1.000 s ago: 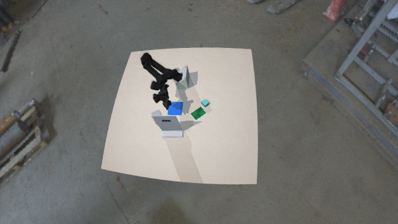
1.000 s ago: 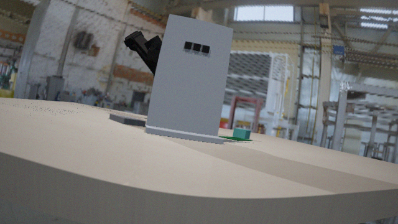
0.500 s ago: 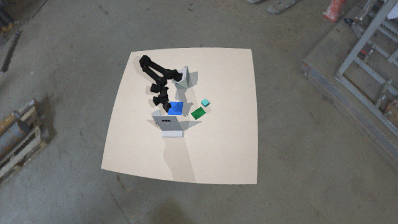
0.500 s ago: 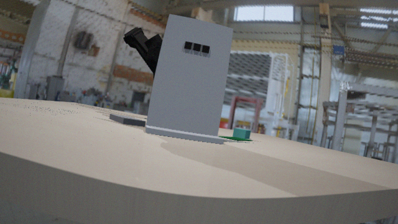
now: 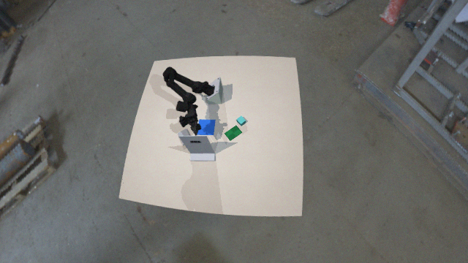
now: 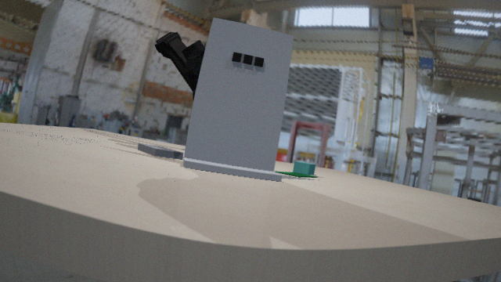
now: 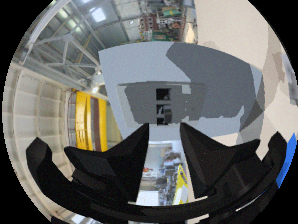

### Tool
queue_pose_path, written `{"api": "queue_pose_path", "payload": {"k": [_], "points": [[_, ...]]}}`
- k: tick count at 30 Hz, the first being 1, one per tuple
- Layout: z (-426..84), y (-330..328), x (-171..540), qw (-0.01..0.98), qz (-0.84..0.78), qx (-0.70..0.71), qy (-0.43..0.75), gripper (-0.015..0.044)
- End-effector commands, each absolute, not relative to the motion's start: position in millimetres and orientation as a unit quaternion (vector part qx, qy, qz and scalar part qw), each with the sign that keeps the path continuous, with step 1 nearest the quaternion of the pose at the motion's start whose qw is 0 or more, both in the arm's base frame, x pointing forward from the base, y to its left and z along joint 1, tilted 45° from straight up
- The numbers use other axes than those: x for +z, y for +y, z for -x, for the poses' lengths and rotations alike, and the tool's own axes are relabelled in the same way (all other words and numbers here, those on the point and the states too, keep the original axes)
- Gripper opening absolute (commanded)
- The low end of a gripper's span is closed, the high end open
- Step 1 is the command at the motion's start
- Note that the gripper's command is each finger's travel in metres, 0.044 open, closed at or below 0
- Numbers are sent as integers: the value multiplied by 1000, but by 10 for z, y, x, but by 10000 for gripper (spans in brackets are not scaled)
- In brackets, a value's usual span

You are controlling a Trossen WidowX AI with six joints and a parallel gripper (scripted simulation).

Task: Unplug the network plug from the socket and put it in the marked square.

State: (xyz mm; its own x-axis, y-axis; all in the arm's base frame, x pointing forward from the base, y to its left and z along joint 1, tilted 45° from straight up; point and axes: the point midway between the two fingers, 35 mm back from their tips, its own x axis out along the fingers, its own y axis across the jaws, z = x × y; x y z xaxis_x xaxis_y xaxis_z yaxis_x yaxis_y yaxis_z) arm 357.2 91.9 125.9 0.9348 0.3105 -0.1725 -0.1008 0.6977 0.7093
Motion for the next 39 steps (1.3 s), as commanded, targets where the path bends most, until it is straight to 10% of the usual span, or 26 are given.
{"api": "queue_pose_path", "payload": {"k": [1,18,39], "points": [[-3641,932,1229,910,-370,113,145,156],[-3861,959,1215,911,-370,114,144,156],[-3840,952,1220,911,-370,114,144,0]]}}
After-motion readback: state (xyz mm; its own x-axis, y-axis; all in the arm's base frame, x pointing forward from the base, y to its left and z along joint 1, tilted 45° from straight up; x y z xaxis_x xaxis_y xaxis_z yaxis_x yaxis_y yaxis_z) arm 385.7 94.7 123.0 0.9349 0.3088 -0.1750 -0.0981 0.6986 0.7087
